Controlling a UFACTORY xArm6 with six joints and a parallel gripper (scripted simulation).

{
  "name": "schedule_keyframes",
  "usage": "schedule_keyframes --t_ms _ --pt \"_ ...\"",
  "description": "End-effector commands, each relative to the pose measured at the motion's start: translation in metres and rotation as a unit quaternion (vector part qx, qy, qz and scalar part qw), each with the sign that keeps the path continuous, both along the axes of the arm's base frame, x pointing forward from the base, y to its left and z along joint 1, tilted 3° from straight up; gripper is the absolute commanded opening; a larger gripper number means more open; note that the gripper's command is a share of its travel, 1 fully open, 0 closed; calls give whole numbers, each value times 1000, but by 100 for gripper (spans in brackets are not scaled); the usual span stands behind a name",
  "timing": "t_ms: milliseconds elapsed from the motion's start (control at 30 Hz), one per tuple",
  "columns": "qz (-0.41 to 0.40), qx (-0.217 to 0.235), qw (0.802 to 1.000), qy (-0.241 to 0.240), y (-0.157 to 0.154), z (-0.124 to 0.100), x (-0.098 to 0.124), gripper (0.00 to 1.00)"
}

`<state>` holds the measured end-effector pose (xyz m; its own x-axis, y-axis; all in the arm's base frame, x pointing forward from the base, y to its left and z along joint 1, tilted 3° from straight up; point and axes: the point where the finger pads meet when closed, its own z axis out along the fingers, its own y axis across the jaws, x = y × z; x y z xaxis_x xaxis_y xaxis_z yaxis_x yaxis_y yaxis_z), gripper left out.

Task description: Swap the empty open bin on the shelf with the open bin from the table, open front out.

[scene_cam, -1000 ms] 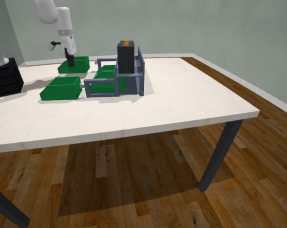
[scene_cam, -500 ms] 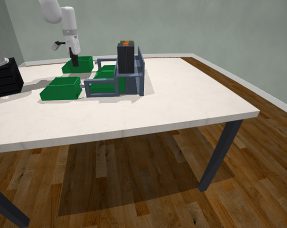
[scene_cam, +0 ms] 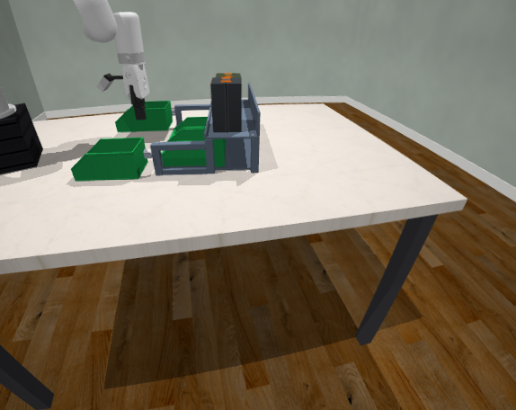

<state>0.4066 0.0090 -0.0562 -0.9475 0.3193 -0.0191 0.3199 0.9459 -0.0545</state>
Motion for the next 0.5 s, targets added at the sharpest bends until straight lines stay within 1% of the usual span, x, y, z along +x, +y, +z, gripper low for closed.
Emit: schedule_keyframes --t_ms 0,133,300,367,467 --pt "0 0 1000 -1 0 1 2 0" --pt "-1 5 1000 12 0 3 3 0" --pt "-4 21 998 58 -1 7 6 0" --pt "-4 21 998 58 -1 7 6 0" --pt "-5 31 996 88 -2 10 8 0"
